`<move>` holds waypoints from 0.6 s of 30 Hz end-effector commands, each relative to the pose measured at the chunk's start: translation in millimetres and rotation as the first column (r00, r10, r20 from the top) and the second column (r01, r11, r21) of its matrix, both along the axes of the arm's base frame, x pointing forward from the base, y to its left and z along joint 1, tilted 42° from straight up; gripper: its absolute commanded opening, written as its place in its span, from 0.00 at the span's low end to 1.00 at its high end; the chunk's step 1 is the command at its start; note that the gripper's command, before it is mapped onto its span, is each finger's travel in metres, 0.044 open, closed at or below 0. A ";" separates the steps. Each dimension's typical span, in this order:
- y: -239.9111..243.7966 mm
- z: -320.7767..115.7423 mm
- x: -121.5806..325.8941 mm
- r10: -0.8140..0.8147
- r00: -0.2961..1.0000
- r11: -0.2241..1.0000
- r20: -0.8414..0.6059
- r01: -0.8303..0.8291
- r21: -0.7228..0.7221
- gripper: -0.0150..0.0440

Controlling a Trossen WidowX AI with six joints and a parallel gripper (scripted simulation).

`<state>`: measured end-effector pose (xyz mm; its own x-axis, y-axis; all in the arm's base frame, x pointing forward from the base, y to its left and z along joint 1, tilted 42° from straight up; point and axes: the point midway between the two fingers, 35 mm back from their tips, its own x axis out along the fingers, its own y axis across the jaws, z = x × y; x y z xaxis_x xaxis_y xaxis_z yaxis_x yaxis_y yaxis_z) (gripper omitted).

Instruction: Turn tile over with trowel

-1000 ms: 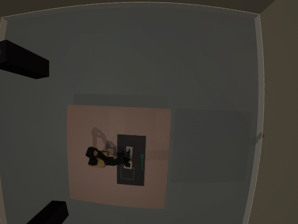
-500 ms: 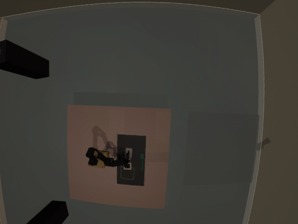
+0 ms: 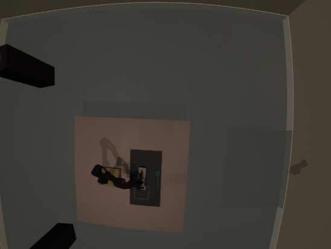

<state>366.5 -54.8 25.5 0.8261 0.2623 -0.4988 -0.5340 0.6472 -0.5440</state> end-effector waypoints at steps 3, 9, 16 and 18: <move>-23.9 1.9 0.4 -0.013 1.000 1.000 0.022 0.014 -0.013 0.25; -39.3 -8.8 -3.3 -0.013 1.000 1.000 0.022 0.014 -0.014 0.25; -51.3 -24.7 -6.3 -0.013 1.000 1.000 0.022 0.014 -0.015 0.25; -52.4 -26.8 -6.6 -0.013 1.000 1.000 0.022 0.014 -0.015 0.25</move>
<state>357.2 -98.4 -1.6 0.8294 0.2553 -0.4969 -0.5283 0.6479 -0.5488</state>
